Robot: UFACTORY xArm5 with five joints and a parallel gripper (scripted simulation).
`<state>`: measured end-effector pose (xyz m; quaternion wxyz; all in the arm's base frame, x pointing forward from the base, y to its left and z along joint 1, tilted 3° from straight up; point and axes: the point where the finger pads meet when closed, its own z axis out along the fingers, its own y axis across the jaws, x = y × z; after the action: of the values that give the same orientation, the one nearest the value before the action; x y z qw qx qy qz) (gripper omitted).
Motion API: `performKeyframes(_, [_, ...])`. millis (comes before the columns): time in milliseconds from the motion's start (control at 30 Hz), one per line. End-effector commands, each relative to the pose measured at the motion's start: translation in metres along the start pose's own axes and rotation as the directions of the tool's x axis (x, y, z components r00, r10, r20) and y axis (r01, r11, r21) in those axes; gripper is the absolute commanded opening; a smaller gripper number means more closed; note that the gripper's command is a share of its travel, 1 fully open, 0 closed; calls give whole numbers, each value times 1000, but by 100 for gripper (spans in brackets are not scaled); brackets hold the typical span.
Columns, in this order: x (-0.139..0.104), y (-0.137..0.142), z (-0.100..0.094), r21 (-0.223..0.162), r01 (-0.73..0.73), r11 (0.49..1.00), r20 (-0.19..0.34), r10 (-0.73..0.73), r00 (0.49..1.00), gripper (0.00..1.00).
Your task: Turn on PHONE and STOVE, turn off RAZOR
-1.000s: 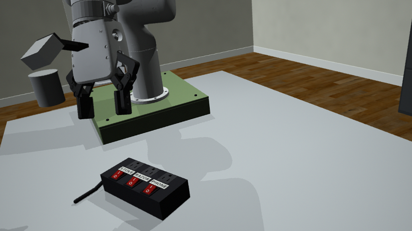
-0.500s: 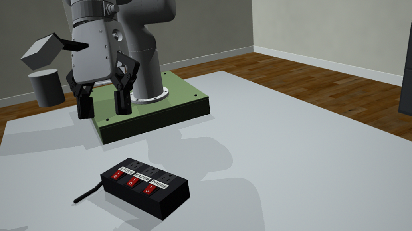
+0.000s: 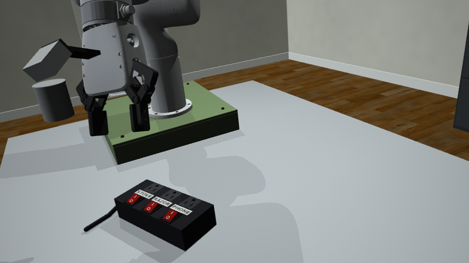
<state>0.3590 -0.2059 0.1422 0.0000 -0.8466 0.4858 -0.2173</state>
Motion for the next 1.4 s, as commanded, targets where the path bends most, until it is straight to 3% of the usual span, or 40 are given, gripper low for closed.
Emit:
performKeyframes(0, [5, -8, 4, -67, -173, 983, 85, 178, 980, 100])
performKeyframes(33, [5, -8, 4, -67, -173, 983, 85, 178, 980, 100])
performKeyframes(67, [5, -10, 6, -106, -243, 964, 115, 255, 960, 100])
performKeyframes(133, [5, -10, 6, -106, -243, 964, 115, 255, 960, 100])
performKeyframes(167, [6, -13, 7, -152, -312, 938, 138, 332, 933, 100])
performKeyframes(267, [6, -13, 7, -152, -312, 938, 138, 332, 933, 100])
performKeyframes(300, [6, -15, 7, -199, -374, 906, 155, 405, 901, 100])
performKeyframes(367, [6, -15, 7, -199, -374, 906, 155, 405, 901, 100])
performKeyframes(400, [6, -17, 7, -244, -425, 872, 163, 469, 868, 100])
performKeyframes(467, [6, -17, 7, -244, -425, 872, 163, 469, 868, 100])
performKeyframes(500, [6, -19, 7, -282, -464, 840, 165, 519, 839, 100])
performKeyframes(667, [6, -21, 6, -334, -512, 791, 162, 584, 796, 100])
performKeyframes(1367, [6, -21, 6, -336, -513, 790, 162, 585, 795, 100])
